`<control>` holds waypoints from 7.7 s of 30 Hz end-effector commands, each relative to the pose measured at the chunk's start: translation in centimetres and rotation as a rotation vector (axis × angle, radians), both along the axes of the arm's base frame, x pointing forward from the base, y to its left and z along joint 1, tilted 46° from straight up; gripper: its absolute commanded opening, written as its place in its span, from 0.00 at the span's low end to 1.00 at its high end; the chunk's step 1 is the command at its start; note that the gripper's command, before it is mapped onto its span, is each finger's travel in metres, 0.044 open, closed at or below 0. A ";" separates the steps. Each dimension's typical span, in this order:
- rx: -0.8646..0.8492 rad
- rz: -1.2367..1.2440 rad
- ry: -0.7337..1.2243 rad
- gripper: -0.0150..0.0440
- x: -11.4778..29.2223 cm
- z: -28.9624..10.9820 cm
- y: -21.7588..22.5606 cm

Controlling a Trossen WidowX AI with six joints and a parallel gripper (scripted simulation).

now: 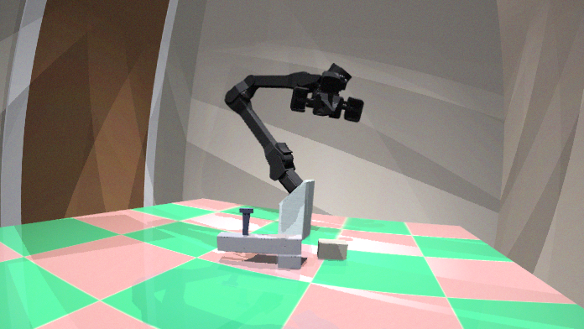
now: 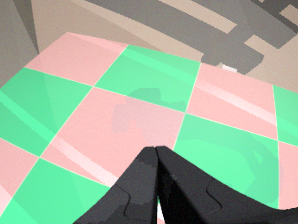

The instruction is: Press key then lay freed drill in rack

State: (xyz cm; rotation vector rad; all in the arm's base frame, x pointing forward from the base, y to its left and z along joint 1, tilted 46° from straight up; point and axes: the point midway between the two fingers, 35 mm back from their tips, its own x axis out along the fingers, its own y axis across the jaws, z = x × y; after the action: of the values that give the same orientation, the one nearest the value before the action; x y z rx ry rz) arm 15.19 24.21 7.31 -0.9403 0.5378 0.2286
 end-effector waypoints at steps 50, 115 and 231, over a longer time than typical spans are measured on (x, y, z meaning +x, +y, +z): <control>-0.345 -0.879 0.629 0.25 13.6 -4.4 -25.2; -0.347 -0.880 0.628 0.25 13.4 -5.9 -27.3; -1.117 0.444 1.239 0.29 9.4 -21.5 -22.1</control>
State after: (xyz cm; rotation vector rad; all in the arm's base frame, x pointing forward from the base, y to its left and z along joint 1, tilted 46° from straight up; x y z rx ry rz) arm 24.59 2.14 -14.25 -1.9849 1.6913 1.0075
